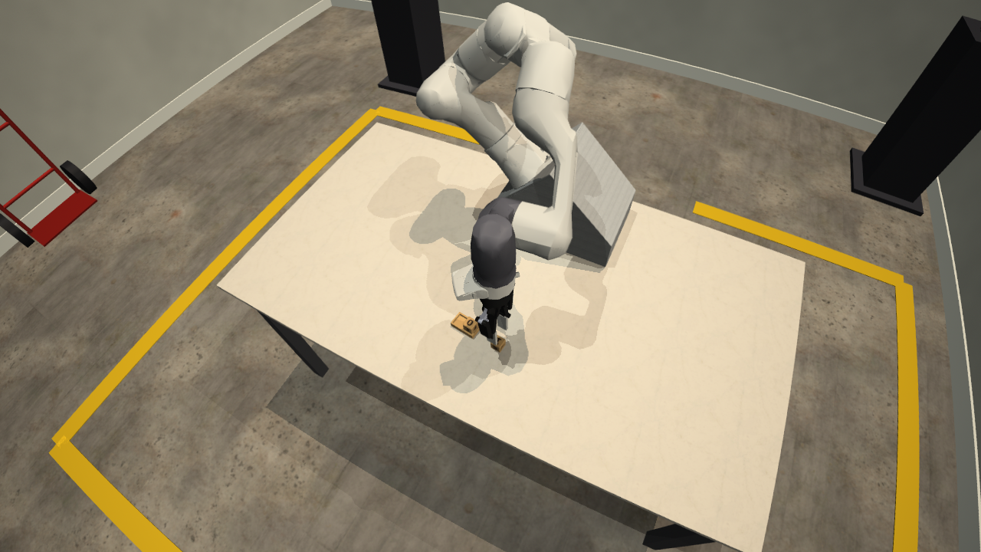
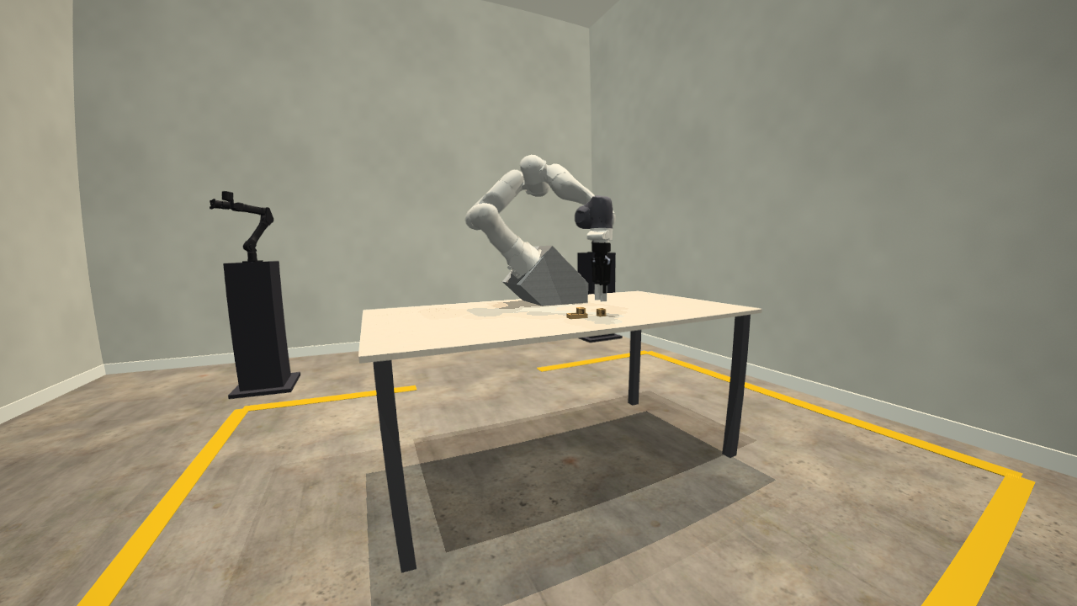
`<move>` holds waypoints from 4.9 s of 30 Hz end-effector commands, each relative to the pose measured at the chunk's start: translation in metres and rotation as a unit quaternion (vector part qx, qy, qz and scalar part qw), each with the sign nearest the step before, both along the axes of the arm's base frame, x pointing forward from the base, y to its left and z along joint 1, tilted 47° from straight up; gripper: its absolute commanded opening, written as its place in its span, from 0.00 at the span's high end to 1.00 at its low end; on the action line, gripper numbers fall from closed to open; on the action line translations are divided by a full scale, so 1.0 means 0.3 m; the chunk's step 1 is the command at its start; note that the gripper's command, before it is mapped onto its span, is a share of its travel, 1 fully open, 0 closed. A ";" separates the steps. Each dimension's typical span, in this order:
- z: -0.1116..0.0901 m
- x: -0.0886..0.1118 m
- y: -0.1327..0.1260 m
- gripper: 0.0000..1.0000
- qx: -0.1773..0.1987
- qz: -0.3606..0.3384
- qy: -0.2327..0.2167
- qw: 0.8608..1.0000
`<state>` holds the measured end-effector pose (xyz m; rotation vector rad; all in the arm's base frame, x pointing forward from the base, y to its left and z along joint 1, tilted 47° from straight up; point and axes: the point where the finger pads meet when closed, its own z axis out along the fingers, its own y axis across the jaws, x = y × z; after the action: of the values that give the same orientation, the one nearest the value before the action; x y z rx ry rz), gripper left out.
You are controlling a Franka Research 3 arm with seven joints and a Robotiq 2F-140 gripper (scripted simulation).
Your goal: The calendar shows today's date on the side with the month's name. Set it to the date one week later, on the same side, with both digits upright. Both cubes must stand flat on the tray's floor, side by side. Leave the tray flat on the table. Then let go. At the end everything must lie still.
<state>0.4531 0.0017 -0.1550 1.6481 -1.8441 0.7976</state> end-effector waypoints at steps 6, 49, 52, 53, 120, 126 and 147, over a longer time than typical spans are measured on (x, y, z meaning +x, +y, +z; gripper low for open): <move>-0.032 0.008 -0.027 0.72 0.002 0.005 0.000 1.000; -0.056 0.008 -0.052 0.72 0.002 0.005 0.000 1.000; -0.056 0.008 -0.052 0.72 0.002 0.005 0.000 1.000; -0.056 0.008 -0.052 0.72 0.002 0.005 0.000 1.000; -0.059 0.010 -0.050 0.72 0.002 0.005 0.000 1.000; -0.057 0.009 -0.051 0.72 0.002 0.005 0.000 1.000; -0.057 0.009 -0.051 0.72 0.002 0.005 0.000 1.000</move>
<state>0.4561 -0.0129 -0.1717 1.6566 -1.8438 0.8004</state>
